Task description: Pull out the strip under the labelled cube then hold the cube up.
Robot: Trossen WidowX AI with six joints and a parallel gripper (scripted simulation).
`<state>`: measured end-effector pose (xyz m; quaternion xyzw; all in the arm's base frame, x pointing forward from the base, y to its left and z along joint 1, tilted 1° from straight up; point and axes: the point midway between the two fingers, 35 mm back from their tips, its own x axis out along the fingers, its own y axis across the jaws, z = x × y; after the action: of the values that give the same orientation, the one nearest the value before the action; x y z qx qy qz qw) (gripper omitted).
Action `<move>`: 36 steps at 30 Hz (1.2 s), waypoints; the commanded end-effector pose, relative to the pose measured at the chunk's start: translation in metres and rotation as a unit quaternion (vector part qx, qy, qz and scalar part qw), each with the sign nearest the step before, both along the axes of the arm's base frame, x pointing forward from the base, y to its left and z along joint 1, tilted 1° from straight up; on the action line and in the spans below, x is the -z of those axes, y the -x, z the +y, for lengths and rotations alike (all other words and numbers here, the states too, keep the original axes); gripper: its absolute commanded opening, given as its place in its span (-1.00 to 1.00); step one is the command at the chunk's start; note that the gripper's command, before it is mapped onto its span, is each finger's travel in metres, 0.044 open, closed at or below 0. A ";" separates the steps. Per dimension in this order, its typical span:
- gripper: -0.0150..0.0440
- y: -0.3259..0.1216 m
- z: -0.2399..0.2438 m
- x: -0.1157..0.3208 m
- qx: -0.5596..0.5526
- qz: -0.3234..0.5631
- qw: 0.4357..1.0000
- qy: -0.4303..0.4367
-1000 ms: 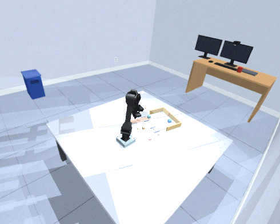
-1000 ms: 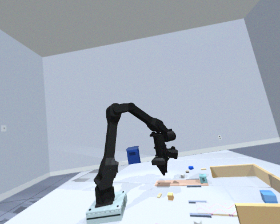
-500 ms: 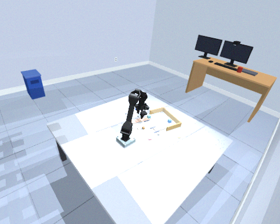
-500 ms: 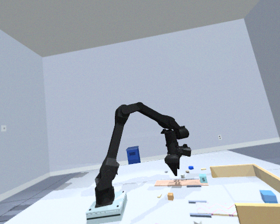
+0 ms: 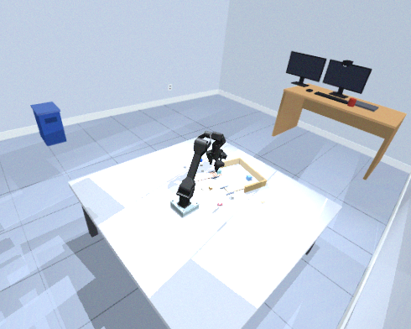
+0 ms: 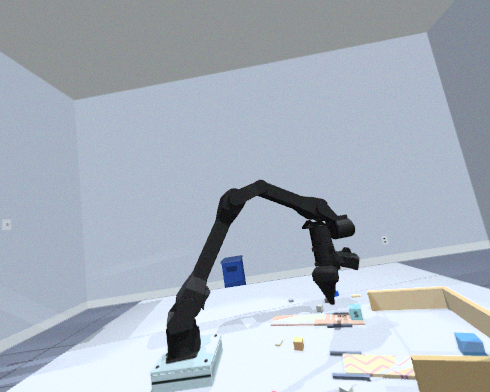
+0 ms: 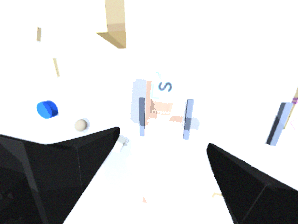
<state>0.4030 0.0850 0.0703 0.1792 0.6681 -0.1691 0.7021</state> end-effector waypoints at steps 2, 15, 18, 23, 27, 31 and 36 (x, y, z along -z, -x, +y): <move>1.00 -0.017 -0.008 -0.004 -0.001 -0.001 1.000 -0.001; 0.56 -0.045 -0.019 -0.005 -0.001 -0.002 1.000 -0.001; 0.36 -0.045 -0.019 0.000 -0.001 -0.002 1.000 -0.001; 0.36 -0.046 -0.019 0.008 -0.001 -0.002 1.000 -0.001; 0.36 -0.047 -0.019 0.015 -0.001 -0.002 1.000 -0.001; 0.36 -0.047 -0.019 0.021 -0.001 -0.002 1.000 -0.001; 0.36 -0.048 -0.019 0.029 -0.001 -0.002 1.000 -0.001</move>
<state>0.4507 0.0652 0.0455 0.1798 0.6661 -0.1698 0.7037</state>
